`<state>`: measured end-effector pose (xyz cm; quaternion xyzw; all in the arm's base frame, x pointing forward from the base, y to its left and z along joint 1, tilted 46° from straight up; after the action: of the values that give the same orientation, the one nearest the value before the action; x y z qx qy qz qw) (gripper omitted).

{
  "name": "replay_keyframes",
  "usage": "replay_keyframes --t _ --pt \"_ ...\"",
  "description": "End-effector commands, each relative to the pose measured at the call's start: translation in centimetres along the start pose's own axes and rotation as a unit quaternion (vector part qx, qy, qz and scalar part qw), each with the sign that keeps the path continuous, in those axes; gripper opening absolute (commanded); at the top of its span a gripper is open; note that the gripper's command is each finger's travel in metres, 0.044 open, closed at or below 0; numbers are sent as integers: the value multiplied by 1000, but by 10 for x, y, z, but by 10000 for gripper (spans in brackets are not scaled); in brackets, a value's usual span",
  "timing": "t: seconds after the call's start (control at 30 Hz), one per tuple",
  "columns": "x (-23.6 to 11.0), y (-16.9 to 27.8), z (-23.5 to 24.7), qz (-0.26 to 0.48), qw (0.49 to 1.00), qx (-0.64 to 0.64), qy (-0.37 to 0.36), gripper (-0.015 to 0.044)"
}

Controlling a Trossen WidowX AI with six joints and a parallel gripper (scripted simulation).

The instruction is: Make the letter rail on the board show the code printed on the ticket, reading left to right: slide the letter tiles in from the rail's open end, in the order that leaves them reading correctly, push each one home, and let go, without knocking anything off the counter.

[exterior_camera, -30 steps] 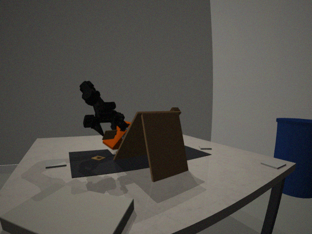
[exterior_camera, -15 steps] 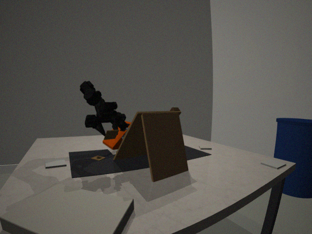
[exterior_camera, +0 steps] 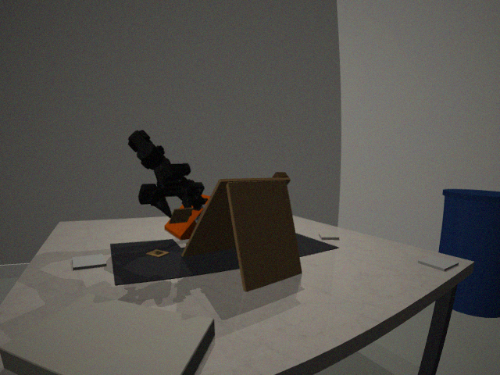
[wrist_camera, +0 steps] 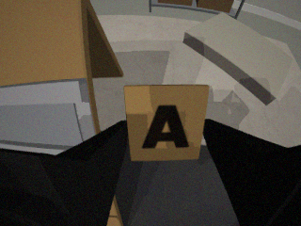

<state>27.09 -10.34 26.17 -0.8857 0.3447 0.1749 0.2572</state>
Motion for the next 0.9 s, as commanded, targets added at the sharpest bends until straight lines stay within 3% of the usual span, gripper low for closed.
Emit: replay_keyframes --t 0.0,0.87 --pt "0 0 2 0 1000 3 1 0" --pt "0 -3 15 0 1000 3 1 0"
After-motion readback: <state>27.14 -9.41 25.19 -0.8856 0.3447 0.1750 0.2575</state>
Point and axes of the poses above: the point midway between the two fingers, 35 mm back from their tips, its own x axis out along the fingers, its own z axis across the jaws, y = z × x, the point moved 10 cm from there along -x, back along the fingers, and after that the axes turned 12 degrees about -x, right-handed, at the moved point
